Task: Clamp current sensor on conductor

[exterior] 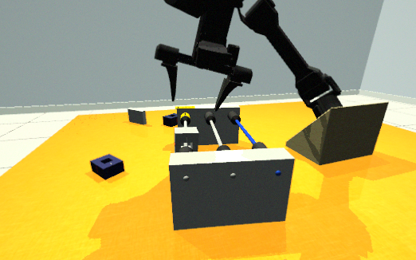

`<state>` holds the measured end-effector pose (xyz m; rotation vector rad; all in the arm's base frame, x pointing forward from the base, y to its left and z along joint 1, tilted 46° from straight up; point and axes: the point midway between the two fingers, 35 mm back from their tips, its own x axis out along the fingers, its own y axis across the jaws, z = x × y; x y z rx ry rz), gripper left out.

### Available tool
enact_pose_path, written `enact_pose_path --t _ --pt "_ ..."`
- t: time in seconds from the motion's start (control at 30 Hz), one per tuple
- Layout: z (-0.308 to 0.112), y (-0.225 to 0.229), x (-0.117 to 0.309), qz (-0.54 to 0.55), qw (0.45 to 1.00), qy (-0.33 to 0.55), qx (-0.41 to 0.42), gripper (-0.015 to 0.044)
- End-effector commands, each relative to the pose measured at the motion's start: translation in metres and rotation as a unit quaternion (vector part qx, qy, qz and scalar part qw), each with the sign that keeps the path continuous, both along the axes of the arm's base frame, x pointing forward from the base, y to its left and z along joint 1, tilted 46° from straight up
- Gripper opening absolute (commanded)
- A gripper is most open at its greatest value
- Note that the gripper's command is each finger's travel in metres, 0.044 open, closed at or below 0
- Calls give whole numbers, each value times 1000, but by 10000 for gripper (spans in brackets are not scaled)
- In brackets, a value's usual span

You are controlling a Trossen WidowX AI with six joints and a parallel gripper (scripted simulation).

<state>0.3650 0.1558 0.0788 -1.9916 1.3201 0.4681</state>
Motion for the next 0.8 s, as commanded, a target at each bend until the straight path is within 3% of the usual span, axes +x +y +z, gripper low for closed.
enact_pose_path --t 0.0,0.13,0.43,0.77 --pt "2 0 1 -1 1000 -4 0 440" --pt "4 -5 -1 -7 1000 -3 16 440" --pt "47 -57 -20 -66 970 -62 227 440" --pt "90 -97 -54 -51 888 -172 422 440"
